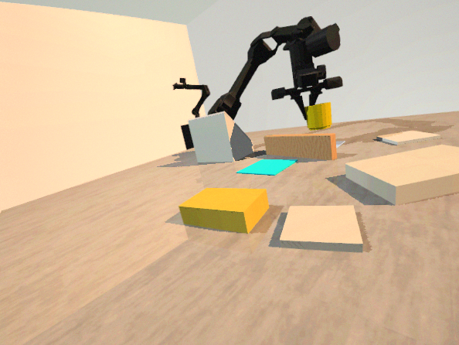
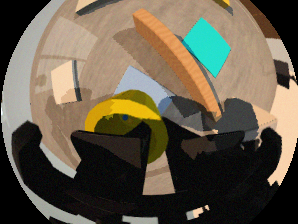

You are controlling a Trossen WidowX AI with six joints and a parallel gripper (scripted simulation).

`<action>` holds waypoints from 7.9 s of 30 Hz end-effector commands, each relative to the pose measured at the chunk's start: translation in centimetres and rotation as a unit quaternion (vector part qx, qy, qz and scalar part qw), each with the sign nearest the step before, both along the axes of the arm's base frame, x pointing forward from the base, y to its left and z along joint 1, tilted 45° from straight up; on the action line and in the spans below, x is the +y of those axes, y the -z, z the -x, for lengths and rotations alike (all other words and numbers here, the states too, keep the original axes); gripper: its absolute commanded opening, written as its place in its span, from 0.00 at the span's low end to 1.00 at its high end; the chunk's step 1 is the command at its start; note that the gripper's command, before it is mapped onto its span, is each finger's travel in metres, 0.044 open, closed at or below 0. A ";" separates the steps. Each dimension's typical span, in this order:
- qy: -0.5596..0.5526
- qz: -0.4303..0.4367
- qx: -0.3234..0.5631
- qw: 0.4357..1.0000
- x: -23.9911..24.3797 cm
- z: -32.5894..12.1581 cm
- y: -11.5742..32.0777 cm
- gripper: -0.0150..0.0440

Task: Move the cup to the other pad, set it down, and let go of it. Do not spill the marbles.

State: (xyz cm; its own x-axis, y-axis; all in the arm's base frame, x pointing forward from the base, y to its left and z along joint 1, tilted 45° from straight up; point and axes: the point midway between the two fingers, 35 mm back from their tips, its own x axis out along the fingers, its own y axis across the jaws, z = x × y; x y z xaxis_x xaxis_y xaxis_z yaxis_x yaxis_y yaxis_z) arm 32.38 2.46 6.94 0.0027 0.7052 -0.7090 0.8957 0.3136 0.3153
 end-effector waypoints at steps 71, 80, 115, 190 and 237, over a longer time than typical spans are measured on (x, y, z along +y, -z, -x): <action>0.001 0.004 -0.001 1.000 -10.9 4.5 6.4 0.25; 0.001 0.004 -0.001 1.000 -12.7 5.5 8.1 0.25; 0.001 0.006 -0.001 1.000 -15.2 7.5 12.9 0.25; -0.001 0.006 -0.002 1.000 -12.0 7.5 16.3 0.50; 0.001 0.006 0.000 1.000 -17.4 7.3 10.5 1.00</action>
